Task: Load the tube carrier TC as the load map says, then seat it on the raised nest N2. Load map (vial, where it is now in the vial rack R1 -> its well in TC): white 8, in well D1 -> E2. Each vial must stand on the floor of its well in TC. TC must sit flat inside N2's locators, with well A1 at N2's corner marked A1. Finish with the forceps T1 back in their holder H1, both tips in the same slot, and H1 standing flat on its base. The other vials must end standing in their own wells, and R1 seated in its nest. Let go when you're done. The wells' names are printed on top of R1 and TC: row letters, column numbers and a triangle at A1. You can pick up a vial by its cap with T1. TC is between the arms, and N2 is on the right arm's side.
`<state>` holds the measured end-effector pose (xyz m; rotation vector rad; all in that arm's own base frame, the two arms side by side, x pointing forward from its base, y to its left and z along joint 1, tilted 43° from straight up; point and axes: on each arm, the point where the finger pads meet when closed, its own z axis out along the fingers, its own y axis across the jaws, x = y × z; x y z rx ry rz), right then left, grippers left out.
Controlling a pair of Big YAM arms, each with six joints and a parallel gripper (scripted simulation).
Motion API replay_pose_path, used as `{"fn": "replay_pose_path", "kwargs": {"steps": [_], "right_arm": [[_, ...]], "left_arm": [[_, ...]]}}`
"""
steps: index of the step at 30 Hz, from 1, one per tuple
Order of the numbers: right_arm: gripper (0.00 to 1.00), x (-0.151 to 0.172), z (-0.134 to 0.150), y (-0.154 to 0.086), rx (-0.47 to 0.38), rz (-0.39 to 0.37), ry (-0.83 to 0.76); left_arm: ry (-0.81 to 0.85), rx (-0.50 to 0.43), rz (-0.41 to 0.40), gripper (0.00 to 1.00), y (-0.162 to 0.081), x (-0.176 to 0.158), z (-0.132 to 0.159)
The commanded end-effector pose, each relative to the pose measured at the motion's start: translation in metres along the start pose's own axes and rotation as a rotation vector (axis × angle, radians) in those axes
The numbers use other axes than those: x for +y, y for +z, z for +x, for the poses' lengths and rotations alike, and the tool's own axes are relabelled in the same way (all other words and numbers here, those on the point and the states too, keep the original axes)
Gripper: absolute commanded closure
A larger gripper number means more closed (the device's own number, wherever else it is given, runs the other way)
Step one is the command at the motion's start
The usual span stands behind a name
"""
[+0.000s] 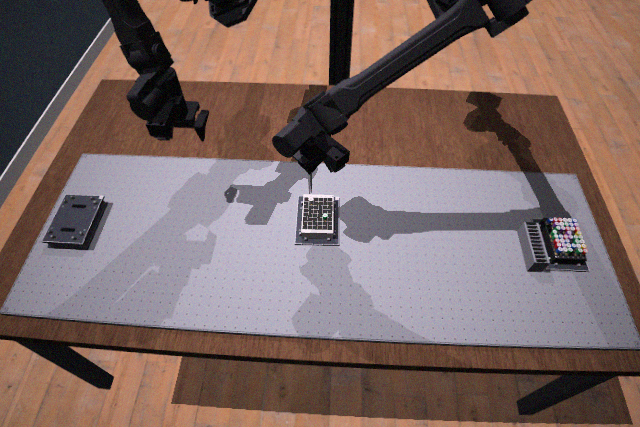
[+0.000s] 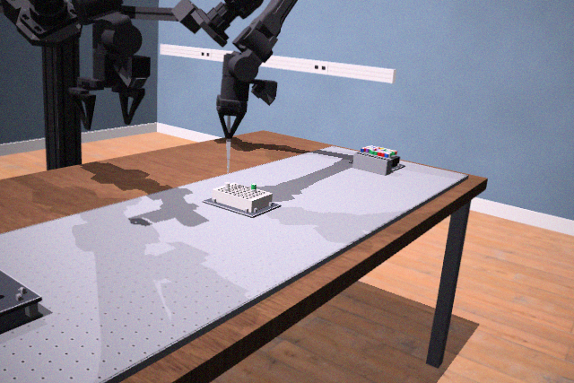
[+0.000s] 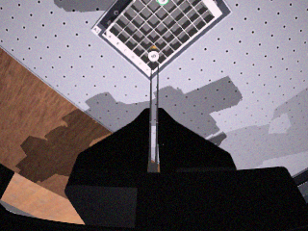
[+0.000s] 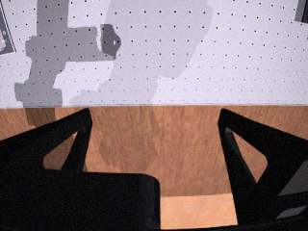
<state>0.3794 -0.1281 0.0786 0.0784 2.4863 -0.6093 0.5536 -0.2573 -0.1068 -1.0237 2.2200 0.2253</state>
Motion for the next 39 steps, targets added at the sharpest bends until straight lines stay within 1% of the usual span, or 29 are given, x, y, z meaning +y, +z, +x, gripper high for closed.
{"fn": "replay_pose_path", "kwargs": {"steps": [1, 18, 39], "right_arm": [[0.00, -0.0002, -0.0062, -0.0025, -0.016, -0.001, -0.010], [0.00, -0.0002, -0.0062, -0.0025, -0.016, -0.001, -0.010], [0.00, -0.0002, -0.0062, -0.0025, -0.016, -0.001, -0.010]], "left_arm": [[0.001, 0.000, -0.023, 0.93, 0.0200, 0.0083, -0.0009], [0.004, 0.002, -0.027, 0.93, 0.0237, 0.0128, 0.0013], [0.001, 0.001, -0.025, 0.93, 0.0259, 0.0097, 0.0001]]}}
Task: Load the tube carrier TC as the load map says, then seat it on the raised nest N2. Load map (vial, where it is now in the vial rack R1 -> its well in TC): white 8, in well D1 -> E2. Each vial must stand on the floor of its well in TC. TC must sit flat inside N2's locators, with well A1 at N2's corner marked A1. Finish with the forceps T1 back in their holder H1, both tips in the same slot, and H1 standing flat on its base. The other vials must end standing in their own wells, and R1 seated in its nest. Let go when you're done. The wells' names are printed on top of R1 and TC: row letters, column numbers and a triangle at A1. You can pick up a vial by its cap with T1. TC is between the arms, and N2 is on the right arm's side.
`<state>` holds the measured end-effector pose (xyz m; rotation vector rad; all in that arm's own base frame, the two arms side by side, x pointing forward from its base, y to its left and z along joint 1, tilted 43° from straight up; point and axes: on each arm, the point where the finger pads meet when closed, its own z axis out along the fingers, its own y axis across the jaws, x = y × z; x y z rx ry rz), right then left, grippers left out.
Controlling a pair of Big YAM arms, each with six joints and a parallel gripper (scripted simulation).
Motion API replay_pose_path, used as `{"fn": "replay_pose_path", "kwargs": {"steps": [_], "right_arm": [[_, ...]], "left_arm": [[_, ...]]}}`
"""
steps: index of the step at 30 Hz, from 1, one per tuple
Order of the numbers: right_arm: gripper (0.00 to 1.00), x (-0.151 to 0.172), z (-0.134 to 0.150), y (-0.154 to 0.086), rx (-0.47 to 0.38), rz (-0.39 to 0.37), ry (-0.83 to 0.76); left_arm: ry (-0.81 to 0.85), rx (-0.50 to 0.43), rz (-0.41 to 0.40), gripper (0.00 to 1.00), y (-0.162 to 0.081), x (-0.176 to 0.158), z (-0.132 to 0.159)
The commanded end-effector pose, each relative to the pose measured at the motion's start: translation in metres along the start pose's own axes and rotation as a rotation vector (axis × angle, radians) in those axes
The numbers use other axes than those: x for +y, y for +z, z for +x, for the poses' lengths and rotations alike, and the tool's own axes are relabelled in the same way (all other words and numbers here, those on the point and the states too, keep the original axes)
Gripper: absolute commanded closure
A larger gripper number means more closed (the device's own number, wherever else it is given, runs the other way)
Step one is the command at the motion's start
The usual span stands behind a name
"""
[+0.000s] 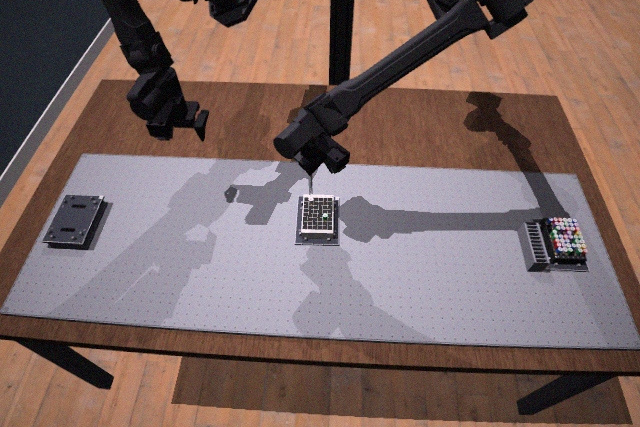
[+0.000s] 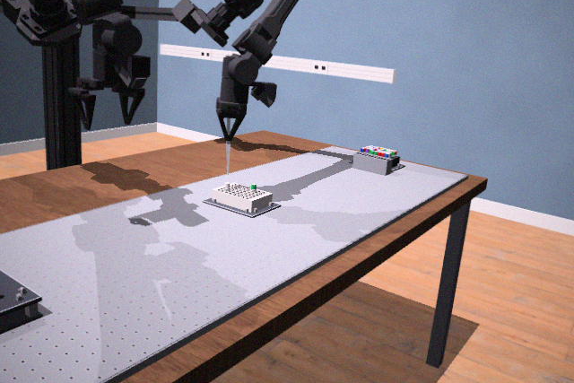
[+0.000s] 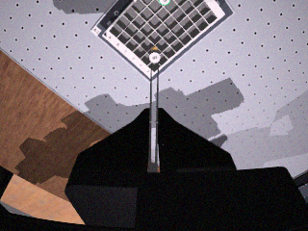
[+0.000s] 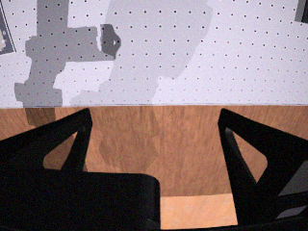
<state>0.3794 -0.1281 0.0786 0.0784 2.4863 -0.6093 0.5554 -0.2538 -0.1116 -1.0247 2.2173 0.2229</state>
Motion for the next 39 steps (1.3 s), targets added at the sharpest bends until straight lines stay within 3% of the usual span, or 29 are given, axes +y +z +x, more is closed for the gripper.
{"fn": "replay_pose_path", "kwargs": {"steps": [1, 39], "right_arm": [[0.00, -0.0002, -0.0062, -0.0025, -0.016, -0.001, -0.010], [0.00, -0.0002, -0.0062, -0.0025, -0.016, -0.001, -0.010]], "left_arm": [[0.002, 0.003, -0.025, 0.93, 0.0200, 0.0075, -0.0001], [-0.002, 0.001, -0.019, 0.93, 0.0262, 0.0031, -0.0018]]}}
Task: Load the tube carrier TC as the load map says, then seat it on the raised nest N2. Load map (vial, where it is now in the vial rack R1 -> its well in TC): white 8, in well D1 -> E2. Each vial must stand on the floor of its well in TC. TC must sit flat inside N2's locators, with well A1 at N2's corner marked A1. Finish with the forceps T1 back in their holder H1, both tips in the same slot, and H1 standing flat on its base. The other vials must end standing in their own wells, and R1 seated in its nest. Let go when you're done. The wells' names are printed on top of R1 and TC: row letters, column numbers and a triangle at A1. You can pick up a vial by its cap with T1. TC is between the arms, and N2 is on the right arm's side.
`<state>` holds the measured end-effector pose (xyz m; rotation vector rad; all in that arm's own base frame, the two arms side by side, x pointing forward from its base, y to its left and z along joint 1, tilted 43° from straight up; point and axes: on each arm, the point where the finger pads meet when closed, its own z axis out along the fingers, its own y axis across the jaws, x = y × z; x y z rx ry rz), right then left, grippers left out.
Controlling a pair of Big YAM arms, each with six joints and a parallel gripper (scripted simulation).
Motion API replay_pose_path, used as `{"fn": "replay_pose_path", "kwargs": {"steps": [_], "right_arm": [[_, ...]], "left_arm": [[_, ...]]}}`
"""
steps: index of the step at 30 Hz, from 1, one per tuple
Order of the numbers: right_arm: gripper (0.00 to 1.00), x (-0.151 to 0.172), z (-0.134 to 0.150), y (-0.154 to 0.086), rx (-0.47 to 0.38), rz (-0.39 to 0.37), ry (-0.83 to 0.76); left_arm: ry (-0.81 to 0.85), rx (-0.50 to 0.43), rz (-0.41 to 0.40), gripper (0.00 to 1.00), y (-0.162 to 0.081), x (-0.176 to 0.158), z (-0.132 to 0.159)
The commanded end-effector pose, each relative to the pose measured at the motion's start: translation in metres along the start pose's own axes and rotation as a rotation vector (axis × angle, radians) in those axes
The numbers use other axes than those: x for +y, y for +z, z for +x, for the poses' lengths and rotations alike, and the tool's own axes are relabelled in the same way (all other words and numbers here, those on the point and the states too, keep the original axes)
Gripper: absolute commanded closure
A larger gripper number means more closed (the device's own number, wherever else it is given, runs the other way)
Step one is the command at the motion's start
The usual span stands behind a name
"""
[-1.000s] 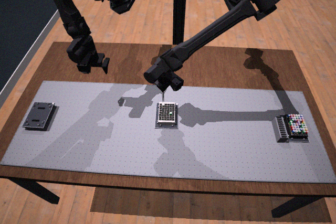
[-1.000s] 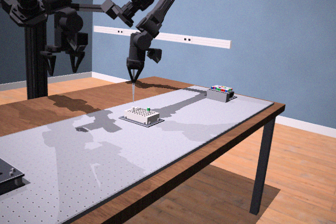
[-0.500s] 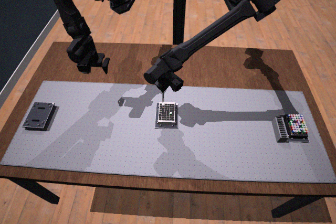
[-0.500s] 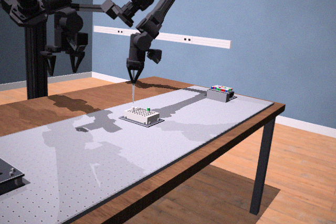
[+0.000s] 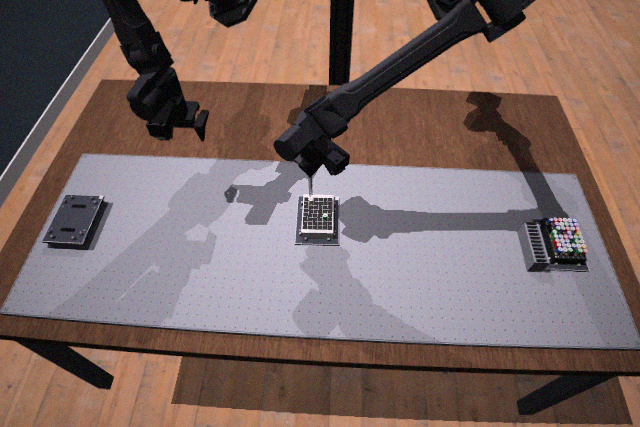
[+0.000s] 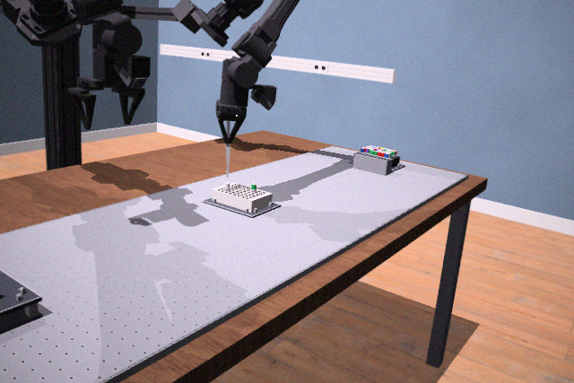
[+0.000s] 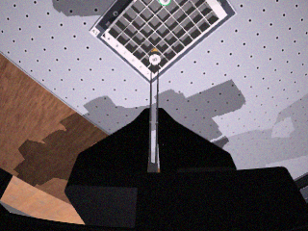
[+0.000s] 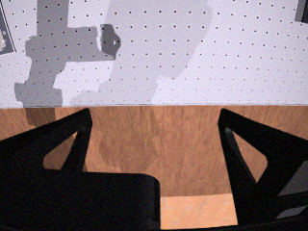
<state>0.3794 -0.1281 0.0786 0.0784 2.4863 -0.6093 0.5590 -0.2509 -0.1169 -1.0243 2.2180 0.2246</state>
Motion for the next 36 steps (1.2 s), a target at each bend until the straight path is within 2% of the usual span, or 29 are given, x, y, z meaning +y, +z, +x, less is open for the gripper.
{"fn": "replay_pose_path", "kwargs": {"steps": [1, 36], "right_arm": [[0.00, -0.0002, -0.0062, -0.0025, -0.016, -0.001, -0.010], [0.00, -0.0002, -0.0062, -0.0025, -0.016, -0.001, -0.010]], "left_arm": [[-0.004, 0.001, -0.017, 0.93, 0.0193, 0.0028, -0.0019], [-0.003, 0.002, -0.020, 0.93, 0.0253, 0.0040, -0.0018]]}}
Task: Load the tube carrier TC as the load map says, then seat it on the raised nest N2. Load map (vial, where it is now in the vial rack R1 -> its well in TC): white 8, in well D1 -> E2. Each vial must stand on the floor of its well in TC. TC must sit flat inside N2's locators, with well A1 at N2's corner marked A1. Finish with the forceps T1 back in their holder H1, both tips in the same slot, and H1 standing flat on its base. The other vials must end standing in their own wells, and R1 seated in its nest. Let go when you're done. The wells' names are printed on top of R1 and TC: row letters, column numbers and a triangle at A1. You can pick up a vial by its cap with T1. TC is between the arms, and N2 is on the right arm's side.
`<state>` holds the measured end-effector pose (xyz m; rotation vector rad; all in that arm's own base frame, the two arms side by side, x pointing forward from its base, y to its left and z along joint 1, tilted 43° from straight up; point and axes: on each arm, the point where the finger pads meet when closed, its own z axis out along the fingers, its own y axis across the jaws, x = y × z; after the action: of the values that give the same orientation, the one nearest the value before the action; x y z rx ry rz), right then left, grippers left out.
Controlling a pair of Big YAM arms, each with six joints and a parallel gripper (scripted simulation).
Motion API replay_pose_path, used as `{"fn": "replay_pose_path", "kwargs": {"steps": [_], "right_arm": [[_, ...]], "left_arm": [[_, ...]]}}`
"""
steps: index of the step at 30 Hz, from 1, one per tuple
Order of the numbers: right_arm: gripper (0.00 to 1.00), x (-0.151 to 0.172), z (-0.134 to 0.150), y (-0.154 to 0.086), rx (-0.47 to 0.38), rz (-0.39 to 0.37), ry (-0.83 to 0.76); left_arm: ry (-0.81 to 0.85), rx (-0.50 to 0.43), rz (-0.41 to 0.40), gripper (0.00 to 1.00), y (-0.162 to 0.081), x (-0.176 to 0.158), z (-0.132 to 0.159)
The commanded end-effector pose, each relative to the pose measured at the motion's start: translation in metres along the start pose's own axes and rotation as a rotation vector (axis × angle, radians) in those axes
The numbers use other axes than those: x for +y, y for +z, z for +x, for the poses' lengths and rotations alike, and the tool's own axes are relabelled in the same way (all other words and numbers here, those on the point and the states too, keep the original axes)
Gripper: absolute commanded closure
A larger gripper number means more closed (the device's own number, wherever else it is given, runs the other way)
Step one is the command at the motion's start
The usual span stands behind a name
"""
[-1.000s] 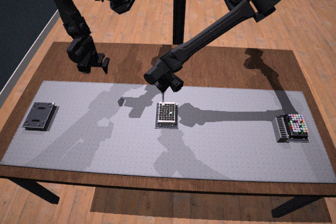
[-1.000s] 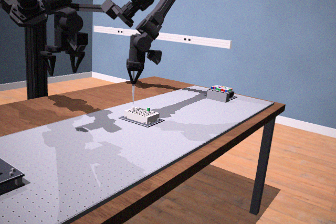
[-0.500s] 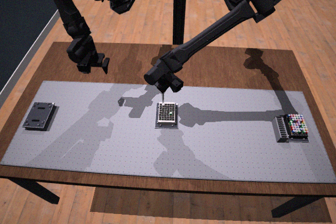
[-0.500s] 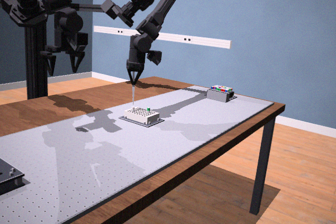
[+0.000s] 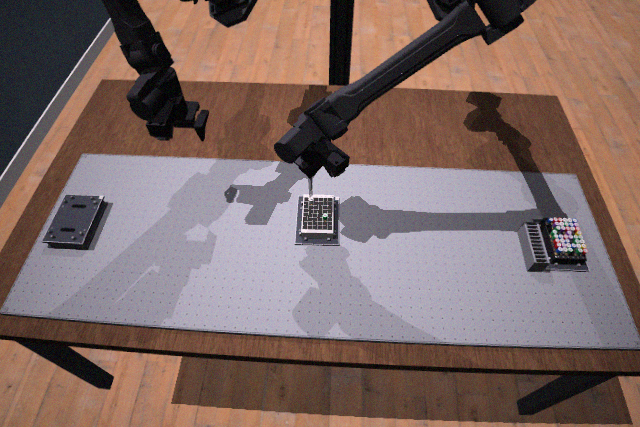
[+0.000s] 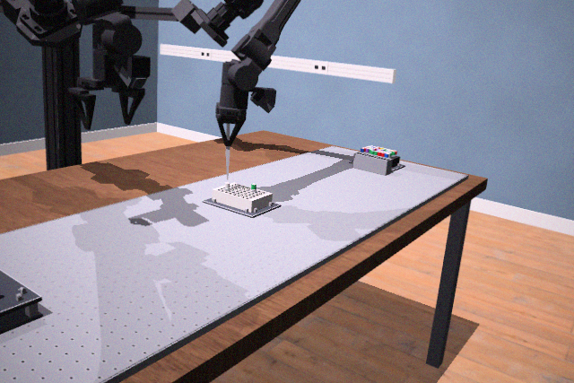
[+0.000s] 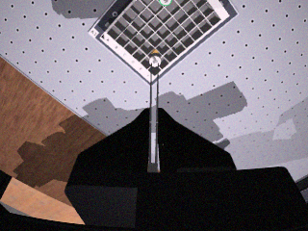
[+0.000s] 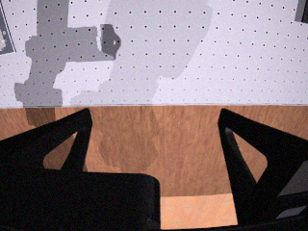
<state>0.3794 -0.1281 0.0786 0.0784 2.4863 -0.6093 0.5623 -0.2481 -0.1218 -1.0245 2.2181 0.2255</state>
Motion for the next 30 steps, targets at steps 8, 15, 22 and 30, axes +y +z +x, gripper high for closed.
{"fn": "replay_pose_path", "kwargs": {"steps": [8, 15, 22, 30], "right_arm": [[0.00, -0.0002, -0.0062, -0.0025, -0.016, -0.001, -0.010], [0.00, -0.0002, -0.0062, -0.0025, -0.016, -0.001, -0.010], [0.00, -0.0002, -0.0062, -0.0025, -0.016, -0.001, -0.010], [0.00, -0.0002, -0.0062, -0.0025, -0.016, -0.001, -0.010]], "left_arm": [[-0.003, 0.002, -0.020, 0.93, 0.0185, 0.0032, -0.0020], [-0.003, 0.002, -0.019, 0.93, 0.0183, 0.0025, -0.0023], [-0.004, 0.002, -0.019, 0.93, 0.0181, 0.0017, -0.0027], [0.002, 0.003, -0.026, 0.93, 0.0193, 0.0069, -0.0006]]}}
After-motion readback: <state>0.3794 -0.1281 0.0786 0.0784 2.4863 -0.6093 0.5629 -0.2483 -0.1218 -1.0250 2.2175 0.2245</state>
